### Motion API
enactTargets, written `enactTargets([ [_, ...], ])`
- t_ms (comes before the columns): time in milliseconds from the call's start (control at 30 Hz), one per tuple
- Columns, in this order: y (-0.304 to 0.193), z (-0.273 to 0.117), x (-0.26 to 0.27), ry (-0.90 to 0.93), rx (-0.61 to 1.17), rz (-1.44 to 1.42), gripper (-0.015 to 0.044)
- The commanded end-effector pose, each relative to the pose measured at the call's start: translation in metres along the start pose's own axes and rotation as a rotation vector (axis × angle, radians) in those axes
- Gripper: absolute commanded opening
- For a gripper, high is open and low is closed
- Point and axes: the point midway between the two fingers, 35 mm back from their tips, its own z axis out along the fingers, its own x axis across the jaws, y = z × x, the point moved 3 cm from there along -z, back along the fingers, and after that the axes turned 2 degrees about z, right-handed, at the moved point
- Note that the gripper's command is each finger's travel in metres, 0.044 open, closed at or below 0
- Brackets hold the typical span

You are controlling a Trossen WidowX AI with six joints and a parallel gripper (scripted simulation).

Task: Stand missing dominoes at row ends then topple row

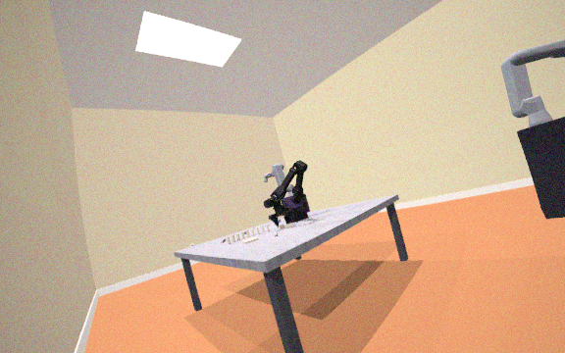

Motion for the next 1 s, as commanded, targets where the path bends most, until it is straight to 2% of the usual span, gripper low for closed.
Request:
enactTargets([
  [0, 0.000, 0.002, 0.001, -0.007, -0.005, 0.008, 0.0440],
  [533, 0.000, 0.002, 0.001, -0.007, -0.005, 0.008, 0.0027],
  [867, 0.000, 0.001, 0.001, -0.006, -0.005, 0.008, 0.0027],
  [967, 0.000, -0.023, 0.001, -0.005, -0.005, 0.007, 0.0027],
])
